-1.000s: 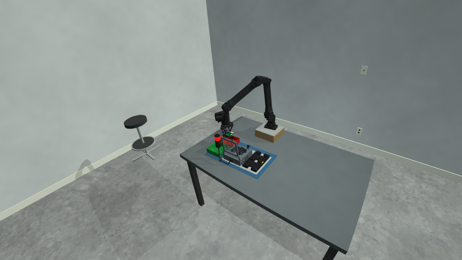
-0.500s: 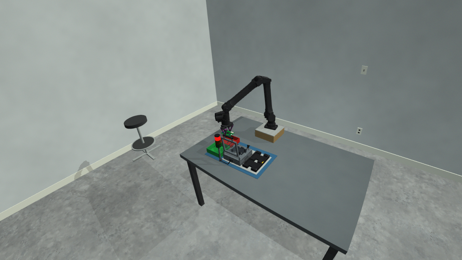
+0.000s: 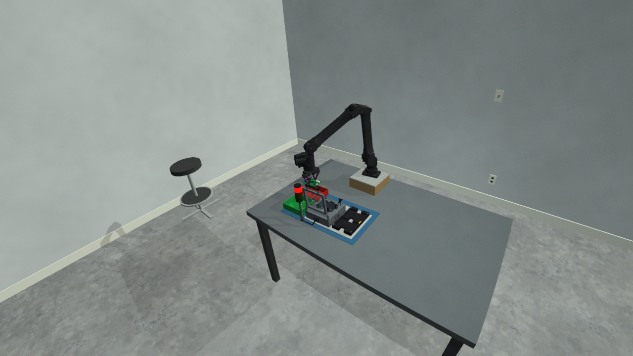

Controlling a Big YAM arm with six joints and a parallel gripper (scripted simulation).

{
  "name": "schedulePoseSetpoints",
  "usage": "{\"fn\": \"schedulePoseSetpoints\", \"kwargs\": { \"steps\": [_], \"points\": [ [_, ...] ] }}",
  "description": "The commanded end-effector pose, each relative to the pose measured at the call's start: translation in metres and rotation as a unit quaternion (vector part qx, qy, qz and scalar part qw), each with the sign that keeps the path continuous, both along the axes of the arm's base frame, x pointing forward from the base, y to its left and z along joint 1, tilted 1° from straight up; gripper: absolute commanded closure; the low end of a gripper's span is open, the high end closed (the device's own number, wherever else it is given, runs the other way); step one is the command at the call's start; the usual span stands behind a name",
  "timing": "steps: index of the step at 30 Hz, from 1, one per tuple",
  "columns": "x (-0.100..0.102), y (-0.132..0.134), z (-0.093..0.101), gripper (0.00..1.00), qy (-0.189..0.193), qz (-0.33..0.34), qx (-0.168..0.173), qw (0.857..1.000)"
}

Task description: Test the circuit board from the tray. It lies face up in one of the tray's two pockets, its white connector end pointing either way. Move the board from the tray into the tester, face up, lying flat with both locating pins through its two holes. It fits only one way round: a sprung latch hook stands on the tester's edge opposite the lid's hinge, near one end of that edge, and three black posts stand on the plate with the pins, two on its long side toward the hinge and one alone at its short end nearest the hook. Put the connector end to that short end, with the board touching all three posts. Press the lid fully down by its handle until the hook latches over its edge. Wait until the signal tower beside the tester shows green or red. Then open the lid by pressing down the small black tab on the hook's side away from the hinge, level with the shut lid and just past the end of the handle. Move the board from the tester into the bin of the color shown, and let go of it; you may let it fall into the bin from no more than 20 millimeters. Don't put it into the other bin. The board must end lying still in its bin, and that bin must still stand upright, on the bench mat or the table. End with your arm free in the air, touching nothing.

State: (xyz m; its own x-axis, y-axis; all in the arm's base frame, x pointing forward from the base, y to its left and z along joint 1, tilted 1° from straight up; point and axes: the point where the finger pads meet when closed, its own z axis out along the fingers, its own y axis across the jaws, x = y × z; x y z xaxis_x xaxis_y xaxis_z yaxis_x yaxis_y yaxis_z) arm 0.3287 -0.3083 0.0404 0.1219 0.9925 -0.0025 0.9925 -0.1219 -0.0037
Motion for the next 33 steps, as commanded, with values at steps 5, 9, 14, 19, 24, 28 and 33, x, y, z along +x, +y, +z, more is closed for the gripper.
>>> {"fn": "schedulePoseSetpoints", "kwargs": {
  "steps": [5, 9, 14, 19, 24, 28, 33],
  "points": [
    [0.001, -0.007, -0.006, 0.28, 0.0, 0.001, -0.002, 1.0],
    [-0.001, -0.005, -0.008, 0.28, 0.002, 0.001, 0.0, 1.0],
    [0.0, -0.004, -0.009, 0.28, 0.002, 0.001, 0.0, 1.0],
    [0.002, -0.004, -0.008, 0.28, 0.001, 0.001, -0.001, 1.0],
    [0.001, -0.002, -0.011, 0.28, 0.002, 0.001, 0.0, 1.0],
    [0.005, -0.003, -0.009, 0.28, -0.001, 0.001, -0.003, 1.0],
    [0.001, 0.002, -0.012, 0.28, 0.005, 0.001, 0.003, 1.0]
  ]
}}
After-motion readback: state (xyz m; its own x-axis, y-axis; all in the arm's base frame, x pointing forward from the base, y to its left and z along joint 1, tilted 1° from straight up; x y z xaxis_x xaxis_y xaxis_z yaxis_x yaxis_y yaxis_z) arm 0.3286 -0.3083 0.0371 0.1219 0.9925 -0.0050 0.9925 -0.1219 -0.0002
